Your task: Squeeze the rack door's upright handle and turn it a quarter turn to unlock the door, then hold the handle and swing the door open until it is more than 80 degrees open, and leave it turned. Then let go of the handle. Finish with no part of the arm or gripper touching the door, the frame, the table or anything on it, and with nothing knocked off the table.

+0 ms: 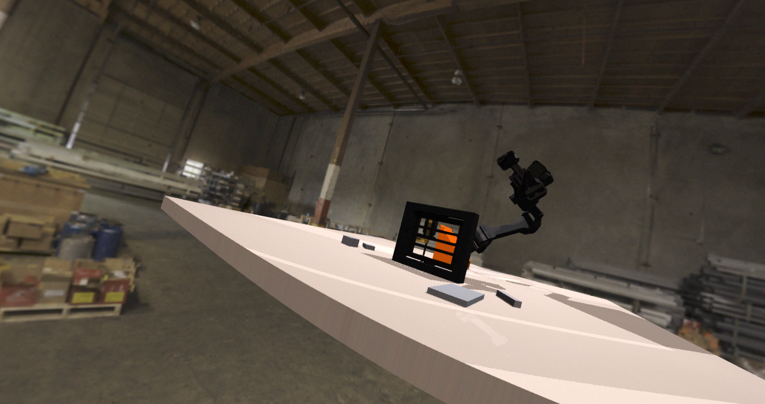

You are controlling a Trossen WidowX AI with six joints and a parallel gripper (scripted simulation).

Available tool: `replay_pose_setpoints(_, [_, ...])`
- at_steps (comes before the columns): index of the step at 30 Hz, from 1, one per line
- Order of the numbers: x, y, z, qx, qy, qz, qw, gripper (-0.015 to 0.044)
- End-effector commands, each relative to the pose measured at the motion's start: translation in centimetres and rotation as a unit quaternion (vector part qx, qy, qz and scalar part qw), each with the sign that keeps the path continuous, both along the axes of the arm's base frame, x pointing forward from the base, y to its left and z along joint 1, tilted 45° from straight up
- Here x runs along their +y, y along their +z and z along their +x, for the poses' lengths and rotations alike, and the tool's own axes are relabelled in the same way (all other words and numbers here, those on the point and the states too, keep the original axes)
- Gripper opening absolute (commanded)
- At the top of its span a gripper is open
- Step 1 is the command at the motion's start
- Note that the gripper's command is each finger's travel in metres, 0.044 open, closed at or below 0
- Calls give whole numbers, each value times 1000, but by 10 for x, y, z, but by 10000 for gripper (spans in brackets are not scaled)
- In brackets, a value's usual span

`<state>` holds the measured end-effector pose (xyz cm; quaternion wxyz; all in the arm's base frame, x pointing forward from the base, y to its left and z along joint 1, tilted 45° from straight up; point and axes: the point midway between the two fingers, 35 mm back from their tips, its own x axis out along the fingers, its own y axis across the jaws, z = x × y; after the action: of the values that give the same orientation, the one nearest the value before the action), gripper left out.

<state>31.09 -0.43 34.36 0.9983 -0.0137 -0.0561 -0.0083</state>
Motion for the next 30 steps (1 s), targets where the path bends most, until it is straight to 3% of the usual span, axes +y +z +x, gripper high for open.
replay_pose_setpoints(1, [0, -1, 1, 2, 0, -1, 1000, 374])
replay_pose_setpoints(4, [-2, -10, 10, 34, 2, -11, 999, 297])
replay_pose_setpoints(16, [-18, -60, 47, 181, 14, -86, 980, 297])
replay_pose_setpoints(30, [-34, -124, 67, 356, 68, -80, 928, 297])
